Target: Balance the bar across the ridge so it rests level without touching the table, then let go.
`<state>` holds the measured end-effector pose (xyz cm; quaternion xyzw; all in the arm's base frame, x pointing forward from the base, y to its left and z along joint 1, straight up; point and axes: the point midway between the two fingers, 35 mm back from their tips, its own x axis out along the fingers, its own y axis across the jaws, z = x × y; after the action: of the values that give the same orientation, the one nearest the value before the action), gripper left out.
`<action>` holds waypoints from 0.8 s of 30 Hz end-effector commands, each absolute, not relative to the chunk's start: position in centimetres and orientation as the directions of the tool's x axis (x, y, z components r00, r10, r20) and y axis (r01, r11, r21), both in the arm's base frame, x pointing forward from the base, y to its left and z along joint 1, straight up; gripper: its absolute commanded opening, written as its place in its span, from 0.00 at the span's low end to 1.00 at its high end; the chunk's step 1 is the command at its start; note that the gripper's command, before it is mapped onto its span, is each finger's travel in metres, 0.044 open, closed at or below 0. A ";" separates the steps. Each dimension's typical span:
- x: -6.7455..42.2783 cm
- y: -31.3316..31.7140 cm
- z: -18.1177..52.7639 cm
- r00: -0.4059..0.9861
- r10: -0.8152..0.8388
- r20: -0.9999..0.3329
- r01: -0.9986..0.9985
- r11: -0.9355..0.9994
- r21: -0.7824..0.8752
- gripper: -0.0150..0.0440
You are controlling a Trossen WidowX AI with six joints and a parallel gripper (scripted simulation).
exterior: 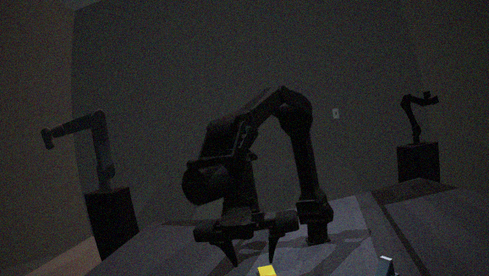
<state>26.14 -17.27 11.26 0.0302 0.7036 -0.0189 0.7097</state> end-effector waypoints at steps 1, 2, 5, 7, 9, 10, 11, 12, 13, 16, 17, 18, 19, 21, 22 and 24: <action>27.1 -16.2 11.6 0.015 0.001 -1.000 -0.002 1.000 0.001 0.79; 27.4 -15.9 11.6 0.017 -0.001 -1.000 -0.021 1.000 -0.002 0.79; 28.2 -14.8 11.7 0.020 -0.007 -1.000 -0.077 0.997 -0.009 0.79; 28.6 -14.1 11.8 0.023 -0.010 -1.000 -0.111 0.994 -0.013 0.79; 28.8 -13.8 11.9 0.024 -0.011 -1.000 -0.123 0.992 -0.014 0.79; 28.8 -13.8 11.9 0.024 -0.011 -1.000 -0.123 0.992 -0.014 0.79; 28.8 -13.8 11.7 0.024 -0.011 -1.000 -0.123 0.992 -0.014 0.79; 28.8 -13.9 11.5 0.024 -0.011 -1.000 -0.123 0.992 -0.014 0.79; 28.8 -13.9 11.1 0.024 -0.011 -1.000 -0.123 0.992 -0.014 0.79; 28.9 -13.9 9.5 0.024 -0.011 -1.000 -0.123 0.992 -0.014 0.79; 28.9 -13.9 8.9 0.024 -0.011 -1.000 -0.123 0.992 -0.014 0.79; 28.9 -13.9 8.3 0.024 -0.011 -1.000 -0.123 0.992 -0.014 0.79; 28.9 -13.9 7.8 0.024 -0.011 -1.000 -0.123 0.992 -0.014 0.79; 28.9 -13.9 7.4 0.024 -0.011 -1.000 -0.123 0.992 -0.014 0.79; 28.9 -13.9 7.4 0.024 -0.011 -1.000 -0.123 0.992 -0.014 0.79; 28.9 -13.9 7.3 0.024 -0.011 -1.000 -0.123 0.992 -0.014 0.79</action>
<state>28.79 -13.78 7.61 -0.0436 0.6983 0.0388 0.7134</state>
